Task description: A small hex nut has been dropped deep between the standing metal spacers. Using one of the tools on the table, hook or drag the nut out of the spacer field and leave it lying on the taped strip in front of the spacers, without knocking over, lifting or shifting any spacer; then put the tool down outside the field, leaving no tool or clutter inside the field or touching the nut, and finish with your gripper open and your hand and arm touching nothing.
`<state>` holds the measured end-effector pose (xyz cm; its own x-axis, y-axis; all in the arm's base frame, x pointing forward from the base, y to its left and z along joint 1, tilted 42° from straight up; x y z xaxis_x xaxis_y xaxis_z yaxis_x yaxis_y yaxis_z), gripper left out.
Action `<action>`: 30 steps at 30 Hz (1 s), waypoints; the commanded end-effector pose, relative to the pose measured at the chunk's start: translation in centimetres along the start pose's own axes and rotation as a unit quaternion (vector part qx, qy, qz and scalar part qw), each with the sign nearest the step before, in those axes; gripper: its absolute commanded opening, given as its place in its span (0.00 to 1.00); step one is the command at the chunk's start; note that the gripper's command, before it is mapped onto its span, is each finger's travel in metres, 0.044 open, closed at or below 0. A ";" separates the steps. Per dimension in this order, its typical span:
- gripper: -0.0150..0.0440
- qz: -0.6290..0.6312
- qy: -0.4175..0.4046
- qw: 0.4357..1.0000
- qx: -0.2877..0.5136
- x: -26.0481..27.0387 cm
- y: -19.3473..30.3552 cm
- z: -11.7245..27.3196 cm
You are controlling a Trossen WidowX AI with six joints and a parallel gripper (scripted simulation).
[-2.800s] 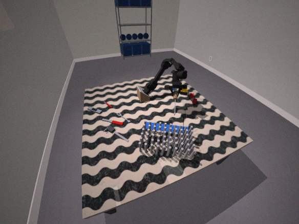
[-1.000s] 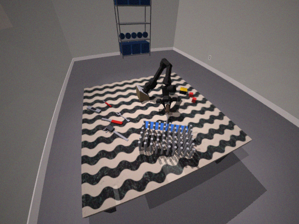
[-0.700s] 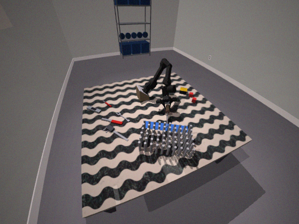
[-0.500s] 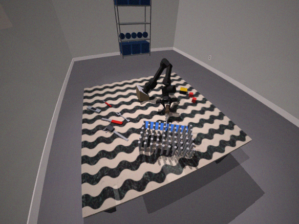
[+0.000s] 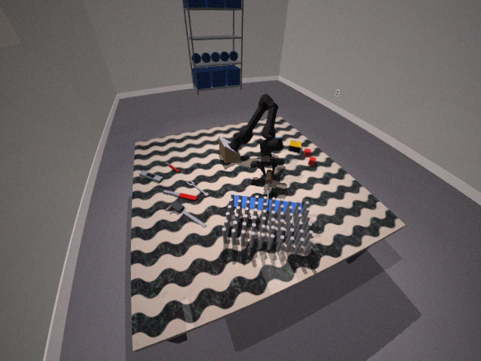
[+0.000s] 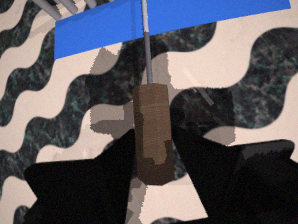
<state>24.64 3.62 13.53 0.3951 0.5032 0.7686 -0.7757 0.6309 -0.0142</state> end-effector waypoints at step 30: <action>0.25 0.006 -0.004 1.000 -0.002 0.2 -1.7 -0.7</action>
<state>25.99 3.12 13.10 0.3933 0.5042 0.7688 -0.7768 0.6296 -0.0155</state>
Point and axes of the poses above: the point midway between the two fingers, 35 mm back from their tips, its own z axis back along the fingers, its own x axis across the jaws, y = z × x, the point moved 9 cm from there along z, back along the fingers, and after that the axes turned 6 degrees about z, right-handed, at the moved point
